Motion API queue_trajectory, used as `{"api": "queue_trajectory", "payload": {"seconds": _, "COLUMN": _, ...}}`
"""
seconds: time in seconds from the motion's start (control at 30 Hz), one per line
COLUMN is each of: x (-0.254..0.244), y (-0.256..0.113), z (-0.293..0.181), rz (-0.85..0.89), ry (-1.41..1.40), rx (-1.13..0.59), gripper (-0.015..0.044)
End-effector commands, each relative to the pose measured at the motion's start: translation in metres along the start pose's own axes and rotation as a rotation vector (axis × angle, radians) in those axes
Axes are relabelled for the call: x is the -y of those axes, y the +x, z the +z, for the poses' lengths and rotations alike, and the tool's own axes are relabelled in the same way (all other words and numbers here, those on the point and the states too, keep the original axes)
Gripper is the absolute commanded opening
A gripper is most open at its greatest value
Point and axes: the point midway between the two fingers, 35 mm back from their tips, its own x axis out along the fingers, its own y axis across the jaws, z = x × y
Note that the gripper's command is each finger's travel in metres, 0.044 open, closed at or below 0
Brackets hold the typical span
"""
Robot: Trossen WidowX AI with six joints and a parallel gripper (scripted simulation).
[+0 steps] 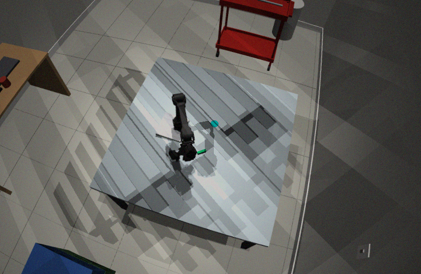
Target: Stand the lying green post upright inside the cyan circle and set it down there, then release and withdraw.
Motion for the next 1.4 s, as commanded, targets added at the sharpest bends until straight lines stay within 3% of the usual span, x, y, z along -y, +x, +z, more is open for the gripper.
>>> {"api": "queue_trajectory", "payload": {"seconds": 0.0, "x": -0.038, "y": -0.018, "z": 0.008, "rz": 0.101, "ry": -0.304, "rx": 0.022, "gripper": 0.0233}}
{"api": "queue_trajectory", "payload": {"seconds": 0.43, "x": -0.156, "y": -0.094, "z": -0.013, "rz": 0.407, "ry": -1.347, "rx": 0.165, "gripper": 0.0233}}
{"api": "queue_trajectory", "payload": {"seconds": 0.73, "x": -0.166, "y": -0.103, "z": -0.019, "rz": 0.438, "ry": -1.454, "rx": 0.187, "gripper": 0.0233}}
{"api": "queue_trajectory", "payload": {"seconds": 0.83, "x": -0.174, "y": -0.087, "z": -0.018, "rz": 0.438, "ry": -1.454, "rx": 0.187, "gripper": 0.0233}}
{"api": "queue_trajectory", "payload": {"seconds": 1.1, "x": -0.211, "y": -0.002, "z": -0.033, "rz": 0.438, "ry": -1.454, "rx": 0.187, "gripper": 0.0233}}
{"api": "queue_trajectory", "payload": {"seconds": 1.23, "x": -0.213, "y": 0.005, "z": -0.036, "rz": 0.438, "ry": -1.454, "rx": 0.187, "gripper": 0.0233}}
{"api": "queue_trajectory", "payload": {"seconds": 1.37, "x": -0.213, "y": 0.005, "z": -0.036, "rz": 0.438, "ry": -1.454, "rx": 0.187, "gripper": 0.0127}}
